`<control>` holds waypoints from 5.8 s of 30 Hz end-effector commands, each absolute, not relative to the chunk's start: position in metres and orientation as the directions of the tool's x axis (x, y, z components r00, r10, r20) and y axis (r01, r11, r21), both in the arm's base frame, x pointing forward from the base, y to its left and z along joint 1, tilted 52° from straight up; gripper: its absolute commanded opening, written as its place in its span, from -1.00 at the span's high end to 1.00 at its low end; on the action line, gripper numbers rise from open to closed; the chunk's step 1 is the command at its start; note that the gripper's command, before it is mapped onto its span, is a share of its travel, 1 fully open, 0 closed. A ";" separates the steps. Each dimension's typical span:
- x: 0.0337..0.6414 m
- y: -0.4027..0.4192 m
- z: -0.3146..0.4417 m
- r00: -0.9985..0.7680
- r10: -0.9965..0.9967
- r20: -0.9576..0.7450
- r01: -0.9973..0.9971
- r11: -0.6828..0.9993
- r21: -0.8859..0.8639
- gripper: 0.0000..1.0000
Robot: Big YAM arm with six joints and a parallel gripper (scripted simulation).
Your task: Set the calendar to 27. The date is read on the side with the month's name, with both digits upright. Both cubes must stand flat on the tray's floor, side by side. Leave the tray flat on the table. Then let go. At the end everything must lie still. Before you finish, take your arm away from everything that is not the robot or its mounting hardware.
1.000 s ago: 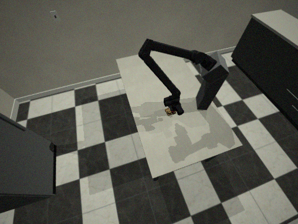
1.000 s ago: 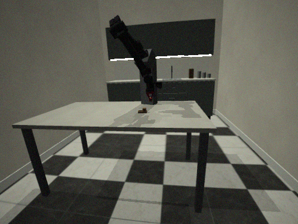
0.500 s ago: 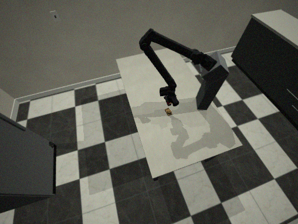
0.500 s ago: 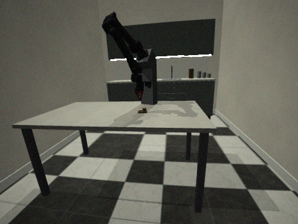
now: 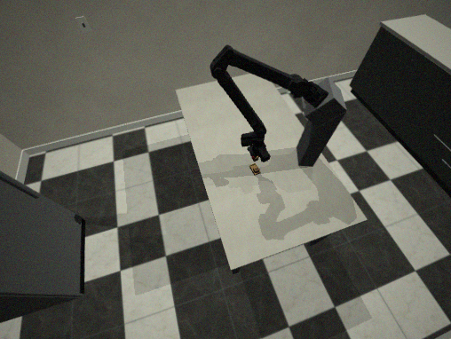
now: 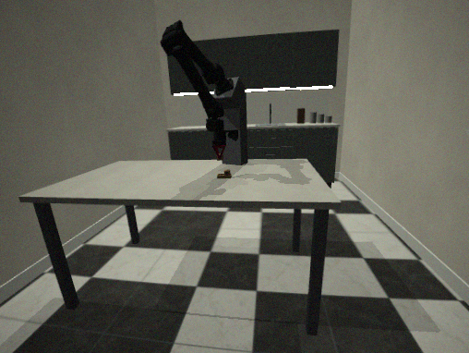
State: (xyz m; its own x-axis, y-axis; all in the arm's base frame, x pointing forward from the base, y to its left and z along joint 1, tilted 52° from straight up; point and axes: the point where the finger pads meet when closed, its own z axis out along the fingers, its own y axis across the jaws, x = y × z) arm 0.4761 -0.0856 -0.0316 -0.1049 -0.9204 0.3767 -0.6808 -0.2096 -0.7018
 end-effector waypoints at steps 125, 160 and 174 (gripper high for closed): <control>0.514 -0.097 -0.068 -0.076 -0.920 0.383 -0.694 -0.227 -0.683 0.46; 0.520 -0.096 -0.060 -0.084 -0.920 0.382 -0.684 -0.225 -0.694 0.46; 0.520 -0.096 -0.060 -0.084 -0.920 0.382 -0.684 -0.225 -0.694 0.46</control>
State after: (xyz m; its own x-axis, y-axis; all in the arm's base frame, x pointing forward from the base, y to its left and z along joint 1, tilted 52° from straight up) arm 0.5166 -0.1033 -0.0685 -0.0955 -0.9208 0.3782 -0.6936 -0.2110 -0.6887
